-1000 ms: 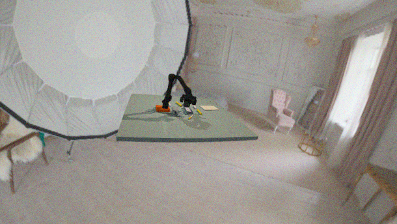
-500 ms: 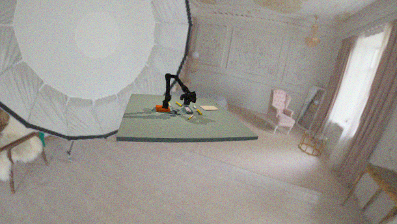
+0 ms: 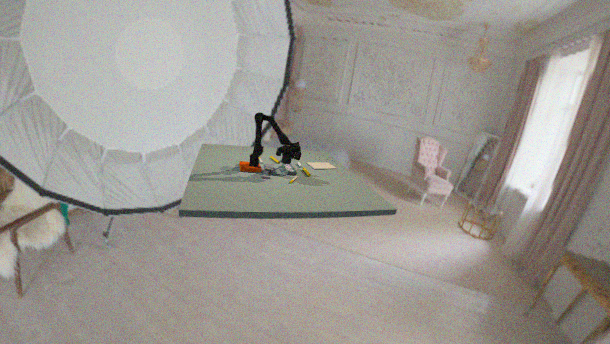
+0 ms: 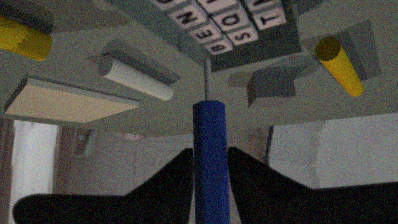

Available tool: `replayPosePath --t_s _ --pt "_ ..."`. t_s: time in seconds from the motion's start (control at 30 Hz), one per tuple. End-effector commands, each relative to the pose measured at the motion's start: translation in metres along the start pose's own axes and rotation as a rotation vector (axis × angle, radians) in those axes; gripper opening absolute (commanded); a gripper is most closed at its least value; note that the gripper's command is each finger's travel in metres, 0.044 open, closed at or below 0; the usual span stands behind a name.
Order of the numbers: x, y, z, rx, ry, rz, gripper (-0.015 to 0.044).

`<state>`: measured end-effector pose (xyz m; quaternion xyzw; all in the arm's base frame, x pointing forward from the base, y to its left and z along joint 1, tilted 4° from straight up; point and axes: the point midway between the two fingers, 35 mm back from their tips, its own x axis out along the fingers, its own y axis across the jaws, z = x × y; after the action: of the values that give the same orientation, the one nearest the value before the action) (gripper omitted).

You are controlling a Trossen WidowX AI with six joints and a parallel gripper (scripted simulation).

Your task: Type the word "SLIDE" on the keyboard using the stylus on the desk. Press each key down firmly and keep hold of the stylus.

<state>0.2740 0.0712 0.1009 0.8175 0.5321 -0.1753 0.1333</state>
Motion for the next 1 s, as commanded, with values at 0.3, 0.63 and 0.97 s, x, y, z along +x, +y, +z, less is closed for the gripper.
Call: replayPosePath --t_s 0.3,0.63,0.97 --pt "0.0020 0.0011 -0.0002 0.002 0.005 -0.001 0.0052" --pt "0.0044 0.0016 0.0027 0.002 0.005 -0.001 0.0081" --pt "0.0080 0.0016 0.0090 0.002 0.005 -0.001 0.0081"
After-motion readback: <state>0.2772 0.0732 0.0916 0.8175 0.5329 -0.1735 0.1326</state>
